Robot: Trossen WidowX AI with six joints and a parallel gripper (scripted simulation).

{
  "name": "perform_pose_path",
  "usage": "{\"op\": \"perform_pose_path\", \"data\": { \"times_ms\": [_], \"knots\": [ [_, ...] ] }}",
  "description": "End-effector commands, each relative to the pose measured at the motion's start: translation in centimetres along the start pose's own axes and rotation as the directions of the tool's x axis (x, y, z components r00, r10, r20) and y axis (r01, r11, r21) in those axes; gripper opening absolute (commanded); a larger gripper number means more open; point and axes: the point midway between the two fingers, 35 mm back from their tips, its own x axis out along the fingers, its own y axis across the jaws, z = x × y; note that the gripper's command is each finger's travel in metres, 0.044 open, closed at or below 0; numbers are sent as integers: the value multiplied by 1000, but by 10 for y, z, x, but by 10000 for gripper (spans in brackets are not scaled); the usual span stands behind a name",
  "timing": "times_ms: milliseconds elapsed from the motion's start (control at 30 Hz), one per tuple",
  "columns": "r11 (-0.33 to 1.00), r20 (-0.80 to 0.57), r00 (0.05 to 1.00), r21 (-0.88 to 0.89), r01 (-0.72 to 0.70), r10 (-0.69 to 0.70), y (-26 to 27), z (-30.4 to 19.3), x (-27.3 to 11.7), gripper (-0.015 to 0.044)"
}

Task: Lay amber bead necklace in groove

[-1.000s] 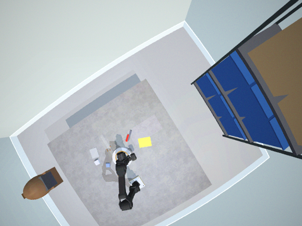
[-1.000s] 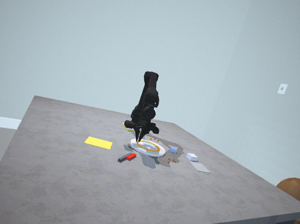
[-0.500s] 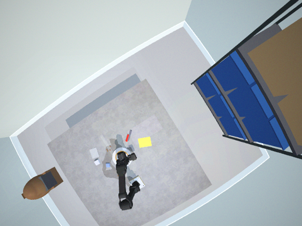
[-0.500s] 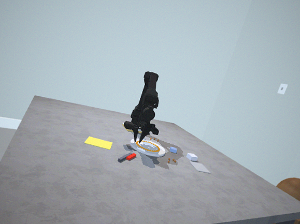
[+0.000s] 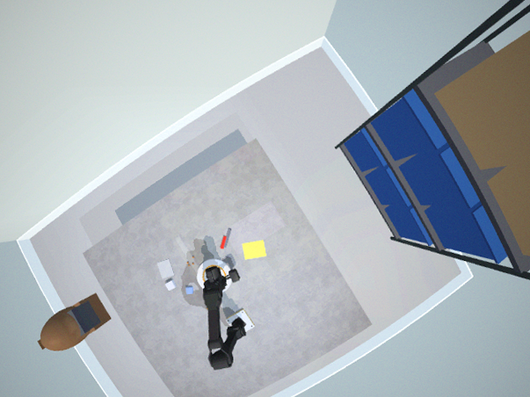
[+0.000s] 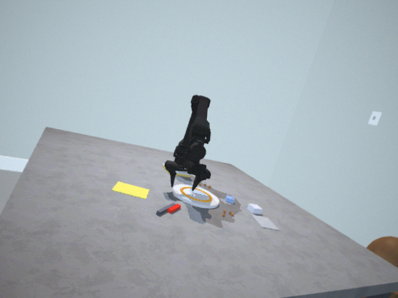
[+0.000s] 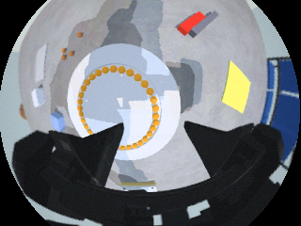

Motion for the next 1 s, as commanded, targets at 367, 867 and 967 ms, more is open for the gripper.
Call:
{"op": "perform_pose_path", "data": {
  "times_ms": [367,867,967],
  "knots": [
    [1000,5,1000,-2,6,-6,0,0,-3,440],
    [1000,6,1000,-2,5,-5,0,1,-6,440],
    [1000,11,1000,-7,-1,2,0,3,-44,440]
  ]
}}
